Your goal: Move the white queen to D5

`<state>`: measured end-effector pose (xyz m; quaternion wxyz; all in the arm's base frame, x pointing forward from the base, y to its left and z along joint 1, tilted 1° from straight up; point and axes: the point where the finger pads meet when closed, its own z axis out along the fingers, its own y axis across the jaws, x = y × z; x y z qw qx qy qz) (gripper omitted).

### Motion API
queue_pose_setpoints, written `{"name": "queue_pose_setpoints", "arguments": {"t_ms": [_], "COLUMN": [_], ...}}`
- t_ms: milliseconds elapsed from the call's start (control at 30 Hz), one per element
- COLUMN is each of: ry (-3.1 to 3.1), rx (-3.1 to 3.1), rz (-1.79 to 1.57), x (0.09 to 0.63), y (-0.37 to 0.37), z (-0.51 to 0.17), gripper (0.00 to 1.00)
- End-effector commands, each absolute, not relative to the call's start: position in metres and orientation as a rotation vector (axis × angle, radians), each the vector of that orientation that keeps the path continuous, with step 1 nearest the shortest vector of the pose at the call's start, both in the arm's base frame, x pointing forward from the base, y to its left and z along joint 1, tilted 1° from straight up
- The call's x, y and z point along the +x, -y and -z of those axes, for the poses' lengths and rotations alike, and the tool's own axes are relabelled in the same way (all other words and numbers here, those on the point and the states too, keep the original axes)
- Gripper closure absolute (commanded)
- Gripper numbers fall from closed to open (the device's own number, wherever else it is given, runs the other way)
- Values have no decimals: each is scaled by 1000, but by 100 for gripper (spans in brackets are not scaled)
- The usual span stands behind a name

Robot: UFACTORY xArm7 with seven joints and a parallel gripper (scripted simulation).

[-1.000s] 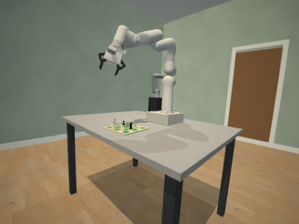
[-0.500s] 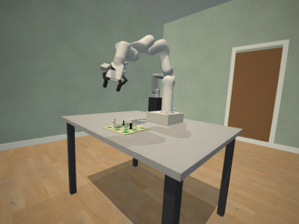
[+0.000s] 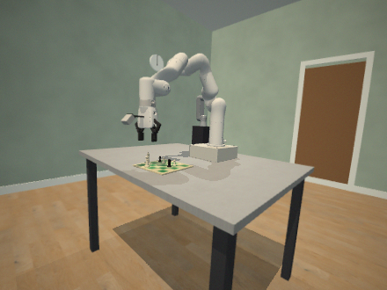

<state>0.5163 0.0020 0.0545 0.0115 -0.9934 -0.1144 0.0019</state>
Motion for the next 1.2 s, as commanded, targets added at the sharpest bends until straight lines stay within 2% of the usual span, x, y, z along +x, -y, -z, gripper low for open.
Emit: {"name": "queue_pose_setpoints", "arguments": {"t_ms": [0,100,133,1167], "ry": [272,267,267,267], "rx": [-3149,-3148,-3148,-3148], "rz": [-19,-20,-20,-20], "x": [517,516,516,516], "y": [-4,-4,-4,-4], "z": [-50,-50,-50,-50], "gripper": [0,0,58,58]}}
